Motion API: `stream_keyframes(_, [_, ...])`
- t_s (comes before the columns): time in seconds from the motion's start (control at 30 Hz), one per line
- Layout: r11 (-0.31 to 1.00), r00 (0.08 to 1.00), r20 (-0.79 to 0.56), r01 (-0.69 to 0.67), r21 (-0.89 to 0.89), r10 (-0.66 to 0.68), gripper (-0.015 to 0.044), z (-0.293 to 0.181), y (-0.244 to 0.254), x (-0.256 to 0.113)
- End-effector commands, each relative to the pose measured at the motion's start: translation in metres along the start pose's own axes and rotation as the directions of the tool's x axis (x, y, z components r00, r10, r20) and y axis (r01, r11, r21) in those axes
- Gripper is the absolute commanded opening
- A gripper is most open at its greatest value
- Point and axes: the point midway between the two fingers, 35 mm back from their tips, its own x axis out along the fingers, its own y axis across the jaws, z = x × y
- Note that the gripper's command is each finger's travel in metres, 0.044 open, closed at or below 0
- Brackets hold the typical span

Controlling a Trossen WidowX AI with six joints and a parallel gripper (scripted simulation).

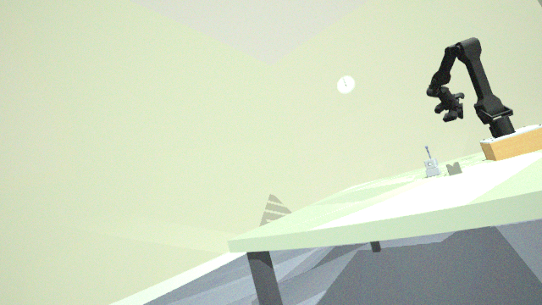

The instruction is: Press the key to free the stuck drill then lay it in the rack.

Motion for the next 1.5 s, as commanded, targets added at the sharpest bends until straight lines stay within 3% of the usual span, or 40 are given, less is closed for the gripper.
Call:
stream_keyframes(0.0, [0.986,0.986,0.067,-0.143,-0.090,0.149,0.0000,0.032,0.056,-0.017])
stream_keyframes(0.23, [0.882,0.906,0.082,-0.378,-0.283,0.415,0.0000,0.057,0.166,-0.067])
stream_keyframes(0.53, [0.647,0.769,-0.102,-0.595,-0.477,0.632,0.0000,0.021,0.287,-0.145])
stream_keyframes(1.47, [0.629,0.759,-0.121,-0.607,-0.486,0.639,0.0000,0.012,0.304,-0.139])
